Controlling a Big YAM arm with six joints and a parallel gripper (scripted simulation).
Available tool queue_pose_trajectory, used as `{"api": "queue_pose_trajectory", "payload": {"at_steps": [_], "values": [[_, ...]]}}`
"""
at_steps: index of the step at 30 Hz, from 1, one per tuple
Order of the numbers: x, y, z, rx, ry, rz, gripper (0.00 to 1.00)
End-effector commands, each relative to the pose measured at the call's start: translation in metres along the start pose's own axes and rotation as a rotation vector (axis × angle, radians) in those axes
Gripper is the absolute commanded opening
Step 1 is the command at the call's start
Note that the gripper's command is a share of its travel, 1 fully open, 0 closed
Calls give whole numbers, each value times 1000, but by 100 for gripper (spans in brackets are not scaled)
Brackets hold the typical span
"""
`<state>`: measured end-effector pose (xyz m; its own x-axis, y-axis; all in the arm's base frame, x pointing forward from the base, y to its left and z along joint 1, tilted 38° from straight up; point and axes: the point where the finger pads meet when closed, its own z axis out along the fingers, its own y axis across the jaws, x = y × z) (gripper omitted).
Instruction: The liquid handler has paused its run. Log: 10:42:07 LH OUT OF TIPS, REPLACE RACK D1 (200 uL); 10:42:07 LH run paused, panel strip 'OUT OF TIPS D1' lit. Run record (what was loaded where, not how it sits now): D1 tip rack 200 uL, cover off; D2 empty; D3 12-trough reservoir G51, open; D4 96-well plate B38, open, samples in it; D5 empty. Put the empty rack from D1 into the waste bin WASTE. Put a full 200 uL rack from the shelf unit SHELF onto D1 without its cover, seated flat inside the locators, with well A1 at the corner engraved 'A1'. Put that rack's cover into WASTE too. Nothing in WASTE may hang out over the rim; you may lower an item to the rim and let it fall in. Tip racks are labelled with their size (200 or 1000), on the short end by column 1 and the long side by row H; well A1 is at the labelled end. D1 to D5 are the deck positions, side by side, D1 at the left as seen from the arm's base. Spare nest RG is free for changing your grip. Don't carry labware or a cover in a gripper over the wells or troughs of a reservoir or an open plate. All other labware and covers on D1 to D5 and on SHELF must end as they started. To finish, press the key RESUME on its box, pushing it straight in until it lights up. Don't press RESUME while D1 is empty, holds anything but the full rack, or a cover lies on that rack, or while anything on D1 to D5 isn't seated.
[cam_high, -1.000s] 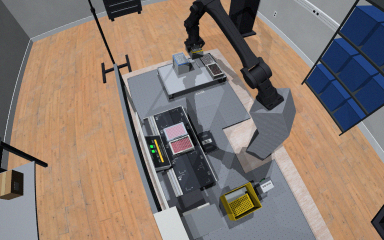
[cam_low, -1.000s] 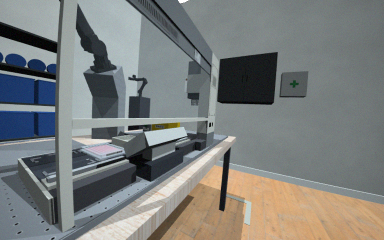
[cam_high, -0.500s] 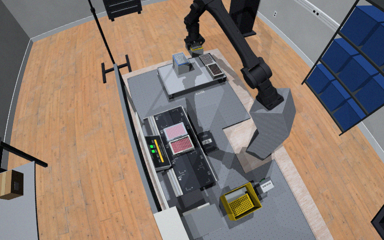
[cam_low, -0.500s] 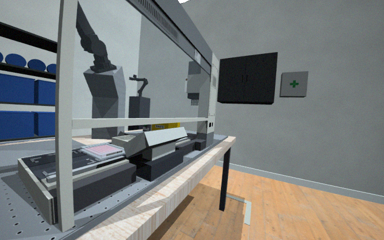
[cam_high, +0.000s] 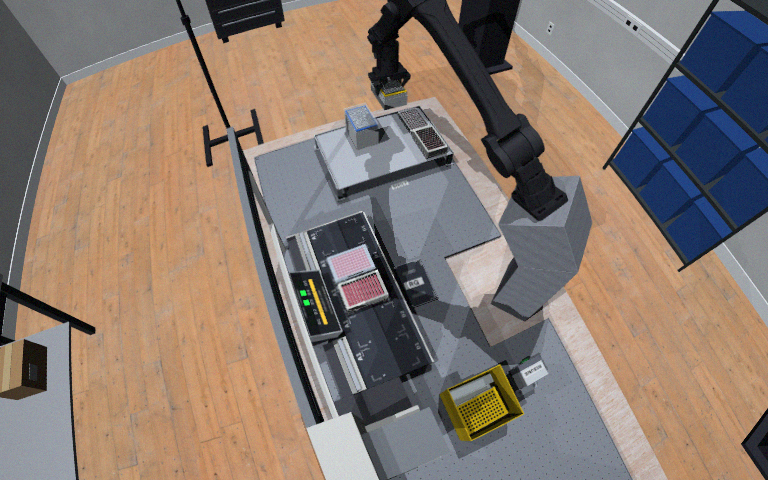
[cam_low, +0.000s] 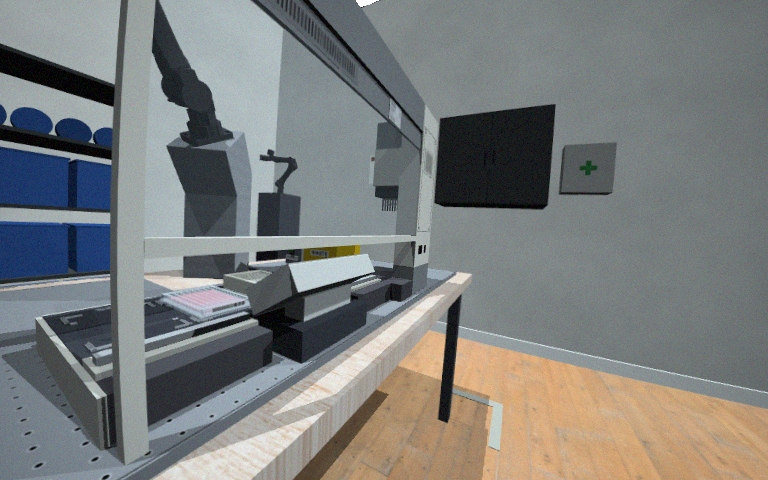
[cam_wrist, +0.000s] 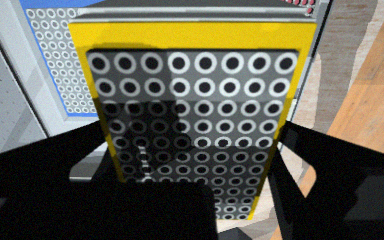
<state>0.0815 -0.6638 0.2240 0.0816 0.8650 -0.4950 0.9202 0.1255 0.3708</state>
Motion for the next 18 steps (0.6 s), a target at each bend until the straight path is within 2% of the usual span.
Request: {"api": "queue_pose_trajectory", "payload": {"at_steps": [1, 18], "values": [[-16, -3, -36, 8, -48, -12, 0], [-16, -3, -61, 8, -50, -14, 0]]}}
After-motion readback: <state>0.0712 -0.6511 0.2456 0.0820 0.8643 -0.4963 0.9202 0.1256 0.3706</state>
